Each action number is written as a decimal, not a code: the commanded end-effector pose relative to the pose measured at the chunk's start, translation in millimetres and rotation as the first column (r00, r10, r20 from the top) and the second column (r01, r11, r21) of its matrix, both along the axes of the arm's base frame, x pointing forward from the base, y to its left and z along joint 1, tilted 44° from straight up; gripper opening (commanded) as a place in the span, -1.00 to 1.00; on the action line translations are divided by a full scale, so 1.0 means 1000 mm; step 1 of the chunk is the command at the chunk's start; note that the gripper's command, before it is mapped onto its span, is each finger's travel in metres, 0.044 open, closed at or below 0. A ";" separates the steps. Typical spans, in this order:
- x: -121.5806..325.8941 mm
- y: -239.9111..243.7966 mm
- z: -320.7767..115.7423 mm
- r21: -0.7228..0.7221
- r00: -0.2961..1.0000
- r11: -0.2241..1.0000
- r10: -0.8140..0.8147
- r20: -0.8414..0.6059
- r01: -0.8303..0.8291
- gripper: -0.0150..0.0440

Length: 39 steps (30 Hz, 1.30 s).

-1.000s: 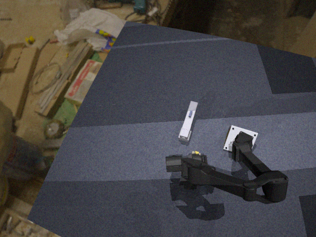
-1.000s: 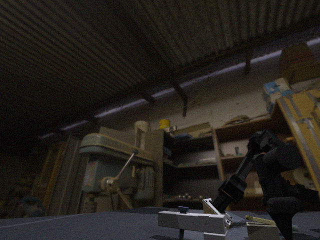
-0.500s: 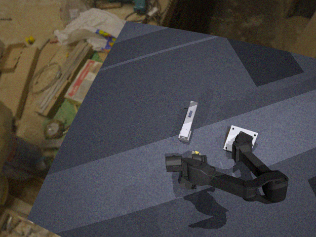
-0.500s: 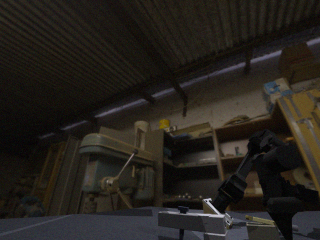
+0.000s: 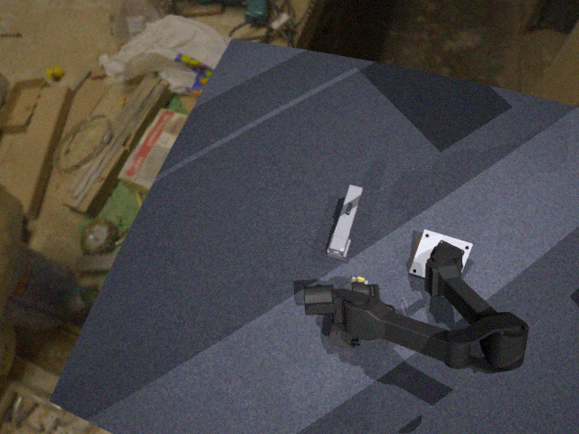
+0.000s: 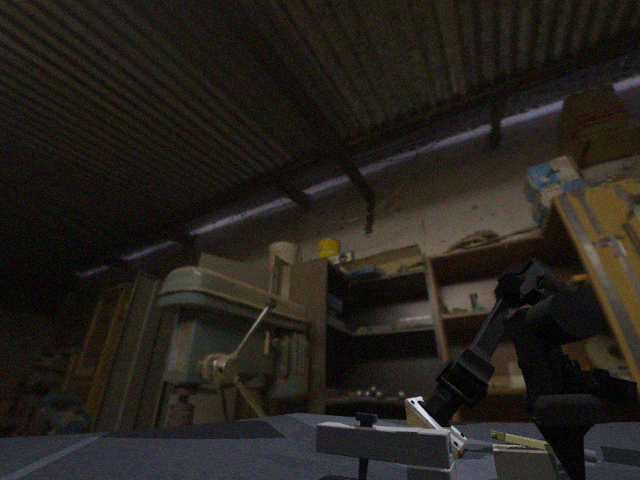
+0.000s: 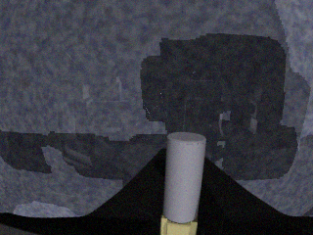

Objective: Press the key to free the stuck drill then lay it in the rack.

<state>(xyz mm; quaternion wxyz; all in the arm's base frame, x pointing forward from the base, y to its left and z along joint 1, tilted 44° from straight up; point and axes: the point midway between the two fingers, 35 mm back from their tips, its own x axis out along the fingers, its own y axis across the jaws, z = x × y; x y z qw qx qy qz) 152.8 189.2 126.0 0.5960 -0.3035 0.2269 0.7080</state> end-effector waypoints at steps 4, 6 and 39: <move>0.000 0.000 0.000 -0.001 1.000 1.000 0.000 0.000 0.000 0.04; 0.000 0.000 0.000 -0.001 1.000 1.000 0.000 0.000 0.000 0.22; 0.008 -0.055 0.057 -0.033 1.000 0.999 -0.005 -0.002 0.005 1.00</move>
